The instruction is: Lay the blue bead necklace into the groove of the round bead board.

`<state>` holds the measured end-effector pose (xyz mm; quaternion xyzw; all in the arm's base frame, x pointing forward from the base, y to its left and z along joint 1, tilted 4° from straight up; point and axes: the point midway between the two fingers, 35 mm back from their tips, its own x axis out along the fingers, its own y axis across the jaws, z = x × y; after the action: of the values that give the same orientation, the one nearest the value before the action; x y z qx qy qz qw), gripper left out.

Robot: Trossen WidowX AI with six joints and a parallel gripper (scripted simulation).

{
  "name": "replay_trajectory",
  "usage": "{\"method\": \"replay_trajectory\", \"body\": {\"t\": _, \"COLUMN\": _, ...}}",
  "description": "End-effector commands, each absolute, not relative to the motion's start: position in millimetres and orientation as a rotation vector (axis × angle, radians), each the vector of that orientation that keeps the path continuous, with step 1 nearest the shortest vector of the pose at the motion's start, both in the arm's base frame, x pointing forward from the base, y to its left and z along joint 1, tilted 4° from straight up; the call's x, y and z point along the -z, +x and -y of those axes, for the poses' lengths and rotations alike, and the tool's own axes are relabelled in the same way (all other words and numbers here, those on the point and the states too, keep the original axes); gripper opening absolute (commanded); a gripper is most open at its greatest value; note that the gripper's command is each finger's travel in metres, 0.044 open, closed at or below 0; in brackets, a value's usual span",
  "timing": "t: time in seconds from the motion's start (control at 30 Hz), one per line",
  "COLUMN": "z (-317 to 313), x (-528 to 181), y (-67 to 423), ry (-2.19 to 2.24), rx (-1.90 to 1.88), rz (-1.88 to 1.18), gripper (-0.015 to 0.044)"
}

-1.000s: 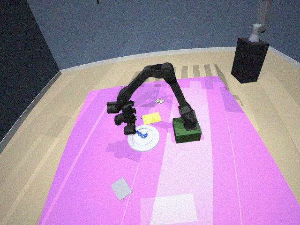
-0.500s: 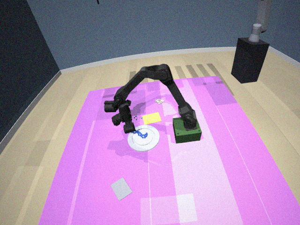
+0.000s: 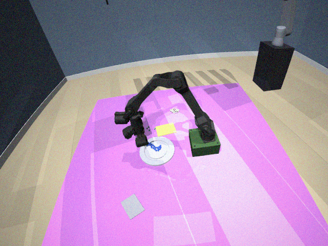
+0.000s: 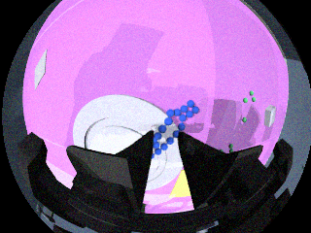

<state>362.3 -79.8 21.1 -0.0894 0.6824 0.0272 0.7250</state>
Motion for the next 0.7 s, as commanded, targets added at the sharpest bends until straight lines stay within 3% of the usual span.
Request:
{"method": "replay_trajectory", "body": {"t": 0.0, "z": 80.1, "x": -10.9, "y": 360.4, "ry": -0.198, "rx": -0.067, "rz": -1.518, "gripper": 0.0120}}
{"method": "replay_trajectory", "body": {"t": 0.47, "z": 81.0, "x": 6.1, "y": 359.4, "ry": -0.198, "rx": -0.071, "rz": -1.524, "gripper": 0.0120}}
{"method": "replay_trajectory", "body": {"t": 0.67, "z": 81.3, "x": 0.4, "y": 361.5, "ry": -0.197, "rx": -0.063, "rz": -1.515, "gripper": 0.0080}}
